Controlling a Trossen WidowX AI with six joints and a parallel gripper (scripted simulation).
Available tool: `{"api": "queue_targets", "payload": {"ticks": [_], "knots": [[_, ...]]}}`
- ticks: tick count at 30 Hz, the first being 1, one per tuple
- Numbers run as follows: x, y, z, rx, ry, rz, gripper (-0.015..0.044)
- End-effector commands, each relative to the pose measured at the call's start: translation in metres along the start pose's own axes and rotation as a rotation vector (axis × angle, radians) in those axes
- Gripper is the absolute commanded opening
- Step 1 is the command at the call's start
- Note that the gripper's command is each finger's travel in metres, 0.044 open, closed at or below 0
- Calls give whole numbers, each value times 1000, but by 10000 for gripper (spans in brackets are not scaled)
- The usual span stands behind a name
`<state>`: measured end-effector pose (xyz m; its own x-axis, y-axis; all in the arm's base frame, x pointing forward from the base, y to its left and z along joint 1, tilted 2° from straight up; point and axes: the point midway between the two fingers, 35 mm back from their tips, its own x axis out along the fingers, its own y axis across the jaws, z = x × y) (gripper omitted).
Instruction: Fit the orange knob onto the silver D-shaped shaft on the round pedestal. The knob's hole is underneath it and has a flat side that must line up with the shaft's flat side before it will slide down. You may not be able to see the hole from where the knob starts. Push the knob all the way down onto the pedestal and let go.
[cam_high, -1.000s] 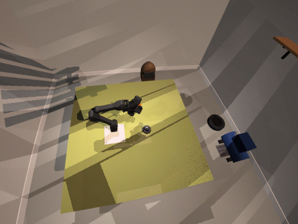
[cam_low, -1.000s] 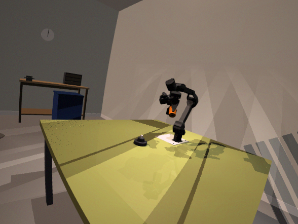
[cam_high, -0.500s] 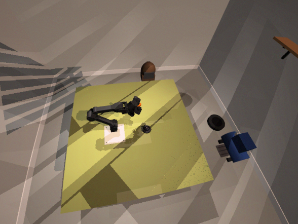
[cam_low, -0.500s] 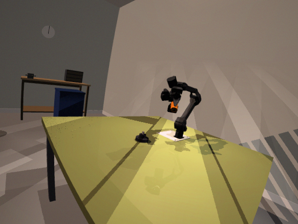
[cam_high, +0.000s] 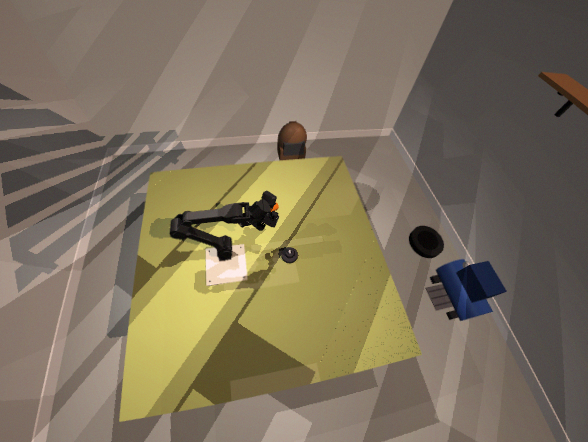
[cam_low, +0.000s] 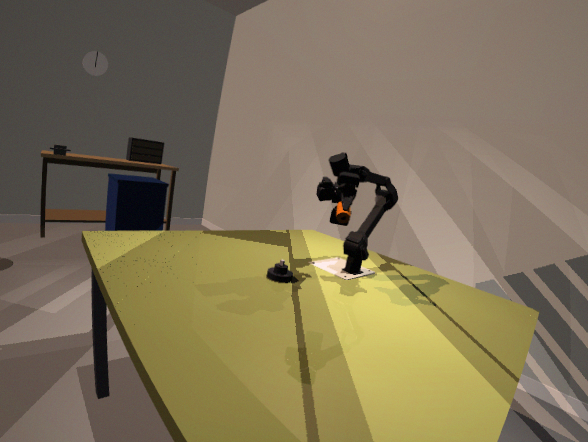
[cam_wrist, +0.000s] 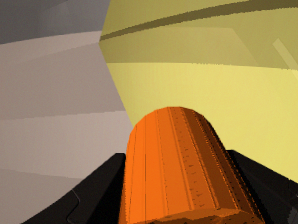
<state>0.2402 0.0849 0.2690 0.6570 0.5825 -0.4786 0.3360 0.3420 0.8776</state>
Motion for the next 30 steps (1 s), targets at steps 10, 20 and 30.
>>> {"api": "queue_targets", "payload": {"ticks": [10,20,30], "knots": [[0,1,0,-4,-1,1,0],[0,1,0,-4,-1,3,0],[10,-10,0,-2,-2,-126,0]]}}
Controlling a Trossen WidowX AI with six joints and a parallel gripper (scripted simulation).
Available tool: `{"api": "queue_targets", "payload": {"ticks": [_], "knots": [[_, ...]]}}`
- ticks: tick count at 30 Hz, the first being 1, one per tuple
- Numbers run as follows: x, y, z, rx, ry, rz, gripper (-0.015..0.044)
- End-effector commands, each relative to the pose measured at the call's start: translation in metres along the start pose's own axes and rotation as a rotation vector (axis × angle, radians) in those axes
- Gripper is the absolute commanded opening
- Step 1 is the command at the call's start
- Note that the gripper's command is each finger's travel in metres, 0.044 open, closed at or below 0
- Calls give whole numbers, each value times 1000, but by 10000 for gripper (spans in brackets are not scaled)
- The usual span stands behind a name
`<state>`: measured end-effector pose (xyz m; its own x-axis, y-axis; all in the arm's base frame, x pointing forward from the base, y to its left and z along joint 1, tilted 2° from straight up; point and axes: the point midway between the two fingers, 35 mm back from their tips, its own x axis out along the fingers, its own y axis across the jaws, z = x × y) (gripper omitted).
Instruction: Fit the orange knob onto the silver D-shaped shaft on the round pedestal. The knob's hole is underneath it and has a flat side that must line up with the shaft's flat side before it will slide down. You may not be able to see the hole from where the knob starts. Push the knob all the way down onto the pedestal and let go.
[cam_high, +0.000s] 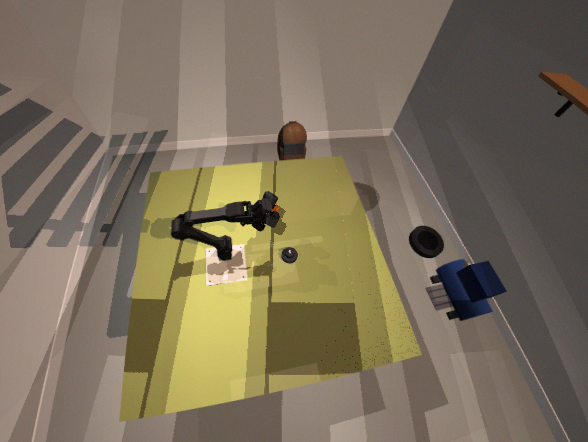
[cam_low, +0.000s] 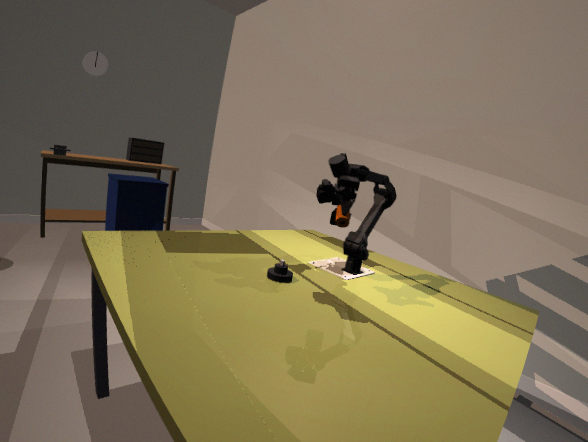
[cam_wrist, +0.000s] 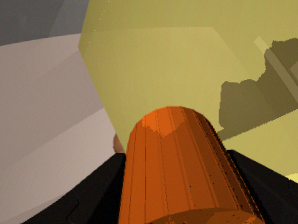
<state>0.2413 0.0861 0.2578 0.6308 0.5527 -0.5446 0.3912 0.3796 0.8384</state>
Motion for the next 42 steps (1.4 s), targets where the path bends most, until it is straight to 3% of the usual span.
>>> {"api": "queue_targets", "payload": {"ticks": [1,25,42], "knots": [[5,-2,0,-11,0,-77,0],[43,-29,0,-8,-1,-635,0],[65,-45,1,-8,-3,-913,0]]}}
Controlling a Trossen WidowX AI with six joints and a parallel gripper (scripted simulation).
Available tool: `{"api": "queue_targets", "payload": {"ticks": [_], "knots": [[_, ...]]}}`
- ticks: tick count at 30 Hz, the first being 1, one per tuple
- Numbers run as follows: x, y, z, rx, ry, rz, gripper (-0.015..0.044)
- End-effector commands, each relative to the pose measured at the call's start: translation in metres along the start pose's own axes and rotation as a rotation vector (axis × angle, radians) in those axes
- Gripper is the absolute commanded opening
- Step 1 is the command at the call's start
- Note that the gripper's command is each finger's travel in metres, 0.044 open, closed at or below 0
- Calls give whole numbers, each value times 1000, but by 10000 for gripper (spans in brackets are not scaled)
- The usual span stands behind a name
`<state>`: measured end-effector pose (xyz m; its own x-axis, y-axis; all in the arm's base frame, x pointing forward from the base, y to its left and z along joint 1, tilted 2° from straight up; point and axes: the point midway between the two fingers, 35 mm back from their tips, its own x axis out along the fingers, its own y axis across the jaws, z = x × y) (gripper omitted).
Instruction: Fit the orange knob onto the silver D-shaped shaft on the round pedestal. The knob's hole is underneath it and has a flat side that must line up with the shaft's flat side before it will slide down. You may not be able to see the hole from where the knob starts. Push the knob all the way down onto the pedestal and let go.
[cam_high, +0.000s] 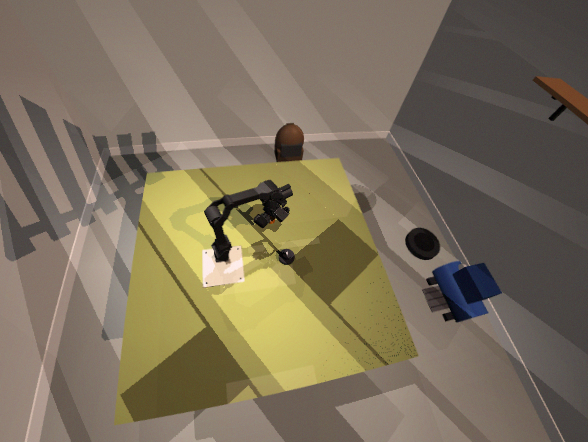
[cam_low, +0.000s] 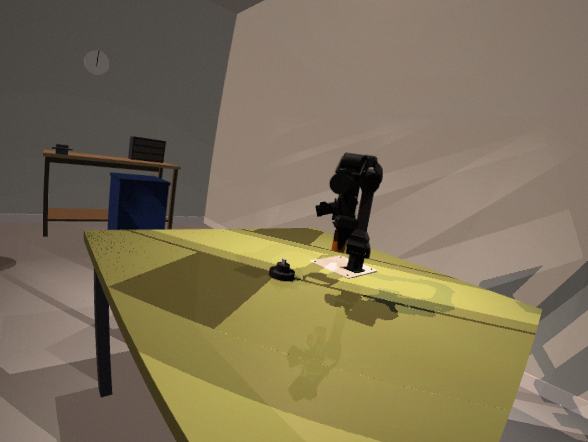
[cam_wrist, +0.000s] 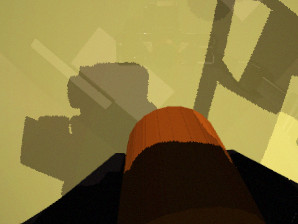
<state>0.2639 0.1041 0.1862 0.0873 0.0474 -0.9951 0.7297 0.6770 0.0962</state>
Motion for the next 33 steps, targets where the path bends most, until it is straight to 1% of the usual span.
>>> {"api": "queue_targets", "payload": {"ticks": [1,13,28,33], "knots": [[5,1,1,5,-5,-16,0],[55,8,5,7,-8,-32,0],[129,9,6,9,-12,-57,0],[136,8,5,9,-12,-59,0]]}}
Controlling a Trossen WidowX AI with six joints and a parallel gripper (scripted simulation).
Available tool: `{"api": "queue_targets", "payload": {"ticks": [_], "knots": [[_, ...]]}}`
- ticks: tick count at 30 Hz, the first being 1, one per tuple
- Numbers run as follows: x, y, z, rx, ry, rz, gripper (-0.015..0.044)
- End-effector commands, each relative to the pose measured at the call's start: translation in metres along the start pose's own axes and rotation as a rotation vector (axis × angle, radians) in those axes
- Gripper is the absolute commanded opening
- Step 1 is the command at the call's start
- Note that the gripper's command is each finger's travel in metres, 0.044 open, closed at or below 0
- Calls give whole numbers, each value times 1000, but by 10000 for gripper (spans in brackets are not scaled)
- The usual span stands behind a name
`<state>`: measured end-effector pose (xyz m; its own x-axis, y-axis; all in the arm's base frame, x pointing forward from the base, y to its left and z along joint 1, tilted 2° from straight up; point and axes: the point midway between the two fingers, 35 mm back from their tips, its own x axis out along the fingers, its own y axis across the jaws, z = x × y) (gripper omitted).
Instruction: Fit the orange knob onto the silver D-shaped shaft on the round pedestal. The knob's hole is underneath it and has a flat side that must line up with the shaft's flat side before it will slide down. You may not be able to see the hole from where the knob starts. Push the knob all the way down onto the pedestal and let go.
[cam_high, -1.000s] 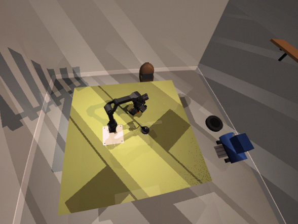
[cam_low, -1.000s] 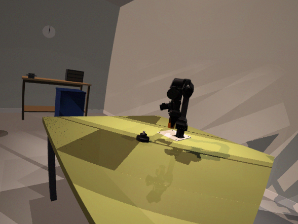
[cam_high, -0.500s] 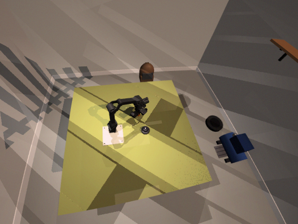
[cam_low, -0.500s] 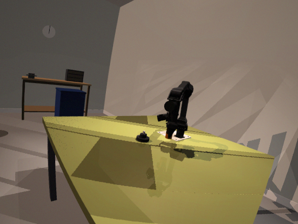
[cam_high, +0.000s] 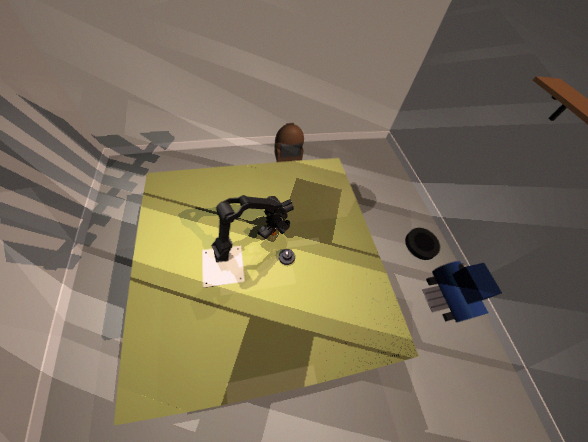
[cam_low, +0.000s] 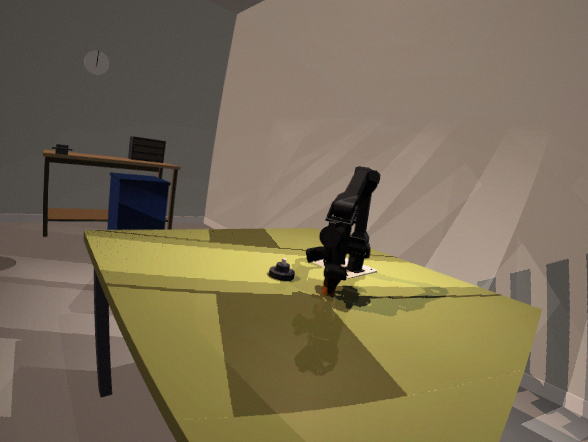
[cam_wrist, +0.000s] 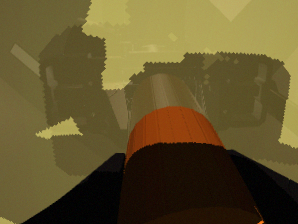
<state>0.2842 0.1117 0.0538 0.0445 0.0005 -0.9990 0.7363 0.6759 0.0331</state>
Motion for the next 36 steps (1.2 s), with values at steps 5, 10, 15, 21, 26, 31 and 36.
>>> {"api": "queue_targets", "payload": {"ticks": [5,10,15,21,26,31,36], "knots": [[1,0,0,0,-2,3,79],[1,0,0,0,-2,3,210],[1,0,0,0,-2,3,240],[1,0,0,0,-2,3,240],[1,0,0,0,-2,3,240],[-39,3,1,3,-4,4,345],[-80,0,-1,6,-6,5,440]]}}
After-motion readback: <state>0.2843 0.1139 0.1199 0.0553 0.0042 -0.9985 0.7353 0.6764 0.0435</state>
